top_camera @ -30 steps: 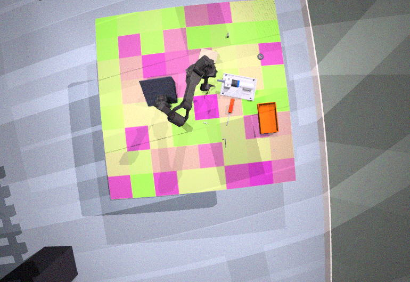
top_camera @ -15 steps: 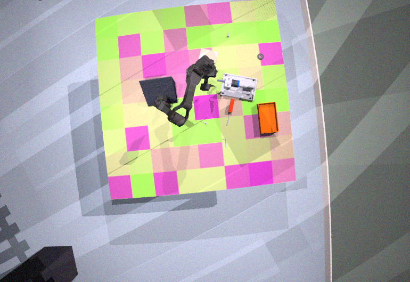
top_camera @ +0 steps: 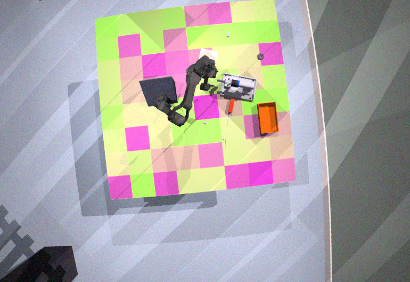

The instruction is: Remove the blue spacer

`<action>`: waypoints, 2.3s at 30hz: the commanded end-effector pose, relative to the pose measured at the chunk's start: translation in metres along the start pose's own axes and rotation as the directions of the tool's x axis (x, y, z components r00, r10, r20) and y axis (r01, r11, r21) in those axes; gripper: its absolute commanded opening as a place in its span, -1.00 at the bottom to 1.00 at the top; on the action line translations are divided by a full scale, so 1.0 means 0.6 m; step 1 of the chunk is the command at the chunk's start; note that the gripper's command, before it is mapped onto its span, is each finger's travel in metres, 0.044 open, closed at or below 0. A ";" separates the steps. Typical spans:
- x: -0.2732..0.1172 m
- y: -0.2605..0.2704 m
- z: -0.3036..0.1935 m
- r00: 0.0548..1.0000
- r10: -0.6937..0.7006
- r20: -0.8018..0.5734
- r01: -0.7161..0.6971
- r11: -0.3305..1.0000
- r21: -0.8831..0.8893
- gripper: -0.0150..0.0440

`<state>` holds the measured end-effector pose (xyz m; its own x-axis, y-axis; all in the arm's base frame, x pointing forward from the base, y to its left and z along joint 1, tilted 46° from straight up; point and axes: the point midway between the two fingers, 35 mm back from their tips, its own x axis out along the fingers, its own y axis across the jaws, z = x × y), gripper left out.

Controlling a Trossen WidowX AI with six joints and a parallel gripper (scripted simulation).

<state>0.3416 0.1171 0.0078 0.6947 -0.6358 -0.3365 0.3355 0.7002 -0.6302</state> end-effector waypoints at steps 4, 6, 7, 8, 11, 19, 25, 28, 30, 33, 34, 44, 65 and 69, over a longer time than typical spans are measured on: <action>0.009 0.016 -0.009 0.998 0.017 0.055 -0.047 0.790 0.611 1.00; 0.011 0.019 -0.011 0.997 0.022 0.077 -0.074 0.605 0.793 1.00; 0.012 0.021 -0.012 0.996 0.024 0.088 -0.088 0.495 0.864 1.00; 0.013 0.022 -0.013 0.995 0.026 0.099 -0.101 0.378 0.920 1.00; 0.014 0.023 -0.015 0.991 0.029 0.132 -0.132 -0.006 0.991 1.00; 0.014 0.012 -0.019 0.978 0.023 0.207 -0.124 -0.735 0.667 1.00; 0.012 0.003 -0.021 0.971 0.015 0.237 -0.064 -0.945 0.321 1.00; 0.011 -0.003 -0.021 0.968 0.011 0.250 -0.023 -0.991 0.130 1.00; 0.010 -0.004 -0.021 0.967 0.009 0.253 -0.007 -0.998 0.063 1.00; 0.010 -0.004 -0.021 0.967 0.009 0.254 -0.006 -0.998 0.060 1.00; 0.010 -0.004 -0.021 0.967 0.009 0.254 -0.006 -0.998 0.060 1.00; 0.010 -0.004 -0.021 0.967 0.009 0.254 -0.006 -0.998 0.060 1.00; 0.015 -0.004 -0.020 0.967 0.010 0.253 -0.006 -0.998 0.060 1.00; 0.024 -0.003 -0.018 0.968 0.010 0.251 -0.005 -0.998 0.060 1.00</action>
<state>0.3402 0.1059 -0.0018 0.8368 -0.5254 -0.1541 -0.3024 -0.6781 0.6699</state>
